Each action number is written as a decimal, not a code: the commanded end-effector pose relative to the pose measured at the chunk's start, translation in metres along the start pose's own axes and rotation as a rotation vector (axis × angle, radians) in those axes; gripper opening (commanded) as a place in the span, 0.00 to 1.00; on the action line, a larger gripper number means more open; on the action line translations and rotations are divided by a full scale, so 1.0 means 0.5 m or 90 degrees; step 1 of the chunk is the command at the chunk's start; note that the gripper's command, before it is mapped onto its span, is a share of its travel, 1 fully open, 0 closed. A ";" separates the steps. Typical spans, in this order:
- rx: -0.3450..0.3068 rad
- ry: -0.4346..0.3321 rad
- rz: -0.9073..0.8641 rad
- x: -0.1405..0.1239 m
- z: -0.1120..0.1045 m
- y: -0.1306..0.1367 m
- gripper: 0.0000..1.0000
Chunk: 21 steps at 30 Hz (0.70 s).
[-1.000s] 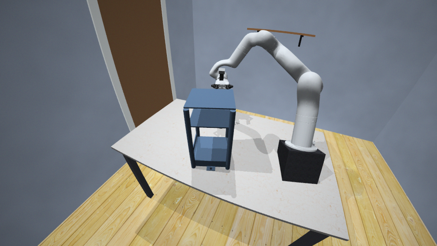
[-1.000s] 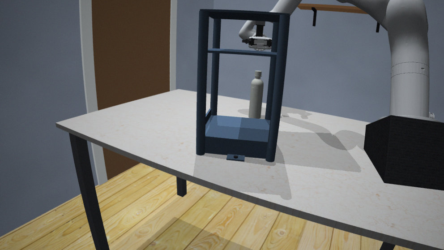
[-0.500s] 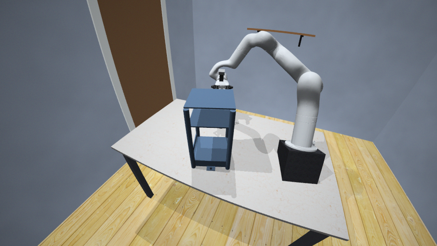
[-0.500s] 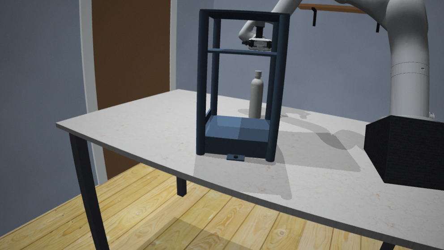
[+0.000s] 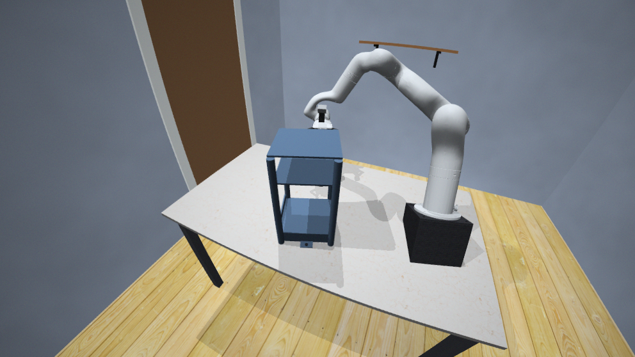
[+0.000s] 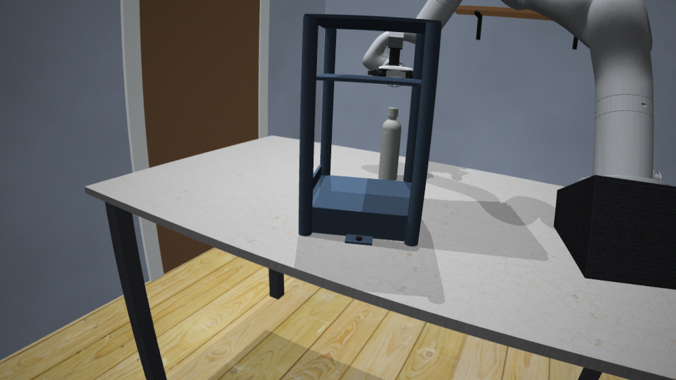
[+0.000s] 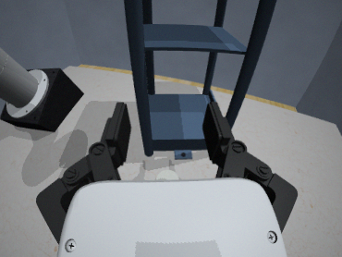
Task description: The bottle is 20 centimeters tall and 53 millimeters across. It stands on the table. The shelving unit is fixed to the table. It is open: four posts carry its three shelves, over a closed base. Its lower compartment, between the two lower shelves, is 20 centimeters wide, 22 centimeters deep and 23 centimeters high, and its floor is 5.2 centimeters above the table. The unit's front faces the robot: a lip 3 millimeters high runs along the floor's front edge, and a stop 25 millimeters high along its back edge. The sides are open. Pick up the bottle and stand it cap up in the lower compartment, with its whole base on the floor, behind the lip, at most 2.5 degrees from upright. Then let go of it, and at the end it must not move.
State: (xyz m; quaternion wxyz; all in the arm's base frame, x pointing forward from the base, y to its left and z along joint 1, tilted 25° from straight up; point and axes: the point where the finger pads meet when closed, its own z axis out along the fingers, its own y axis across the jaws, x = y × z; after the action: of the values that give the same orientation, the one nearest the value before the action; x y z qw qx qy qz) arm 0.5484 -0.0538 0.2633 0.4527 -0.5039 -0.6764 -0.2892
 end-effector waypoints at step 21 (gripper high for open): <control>0.000 -0.001 -0.001 -0.111 -0.001 0.001 0.75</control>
State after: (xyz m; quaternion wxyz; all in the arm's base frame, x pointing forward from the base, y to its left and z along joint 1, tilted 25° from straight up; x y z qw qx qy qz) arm 0.5524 -0.0730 0.2216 0.4524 -0.5038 -0.6766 -0.2893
